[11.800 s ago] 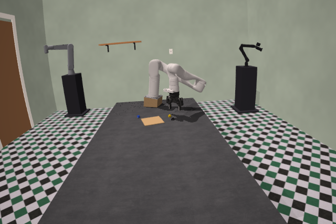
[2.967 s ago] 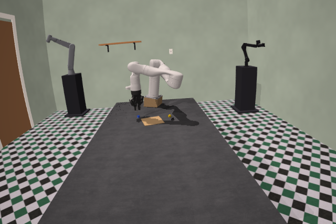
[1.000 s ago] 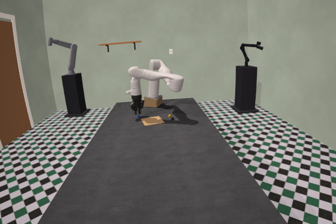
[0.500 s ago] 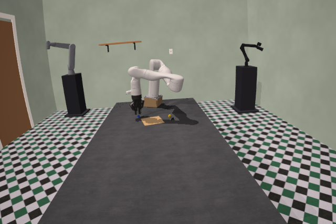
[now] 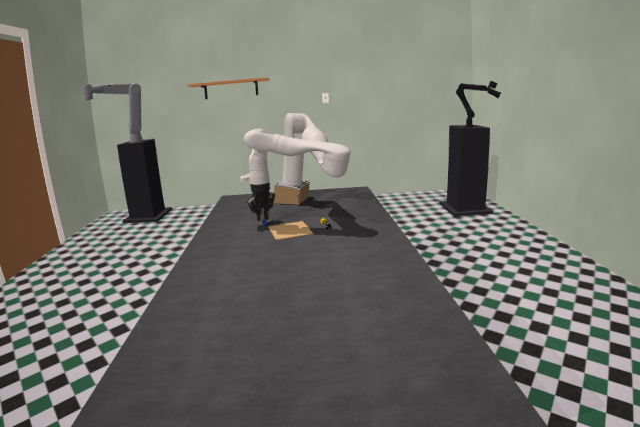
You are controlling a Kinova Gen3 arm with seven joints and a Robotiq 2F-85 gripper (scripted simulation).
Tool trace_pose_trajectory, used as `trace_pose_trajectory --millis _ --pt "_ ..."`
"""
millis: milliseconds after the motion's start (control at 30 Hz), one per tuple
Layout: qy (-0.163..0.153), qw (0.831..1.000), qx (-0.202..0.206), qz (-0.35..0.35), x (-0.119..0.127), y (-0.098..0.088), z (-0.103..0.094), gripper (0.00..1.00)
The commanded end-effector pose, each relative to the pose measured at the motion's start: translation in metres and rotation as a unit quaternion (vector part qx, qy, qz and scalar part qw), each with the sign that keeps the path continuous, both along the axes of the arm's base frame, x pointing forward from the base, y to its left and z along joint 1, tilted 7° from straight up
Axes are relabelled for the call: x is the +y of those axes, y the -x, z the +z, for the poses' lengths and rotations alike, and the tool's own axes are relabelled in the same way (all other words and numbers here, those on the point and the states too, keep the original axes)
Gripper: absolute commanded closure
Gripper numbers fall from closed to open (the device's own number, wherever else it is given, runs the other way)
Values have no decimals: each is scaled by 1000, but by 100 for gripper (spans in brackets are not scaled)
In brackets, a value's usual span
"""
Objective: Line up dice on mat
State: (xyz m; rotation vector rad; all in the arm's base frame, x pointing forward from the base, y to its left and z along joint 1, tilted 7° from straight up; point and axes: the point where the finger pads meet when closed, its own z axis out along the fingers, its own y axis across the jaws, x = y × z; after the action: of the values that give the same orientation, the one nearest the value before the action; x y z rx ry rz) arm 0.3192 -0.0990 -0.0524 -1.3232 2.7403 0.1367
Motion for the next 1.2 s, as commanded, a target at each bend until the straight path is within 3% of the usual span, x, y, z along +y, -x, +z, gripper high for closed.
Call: trace_pose_trajectory --millis 0,1167 --pt "0 1000 2 1 1 1 -4 69" --pt "0 1000 2 1 2 1 -12 69"
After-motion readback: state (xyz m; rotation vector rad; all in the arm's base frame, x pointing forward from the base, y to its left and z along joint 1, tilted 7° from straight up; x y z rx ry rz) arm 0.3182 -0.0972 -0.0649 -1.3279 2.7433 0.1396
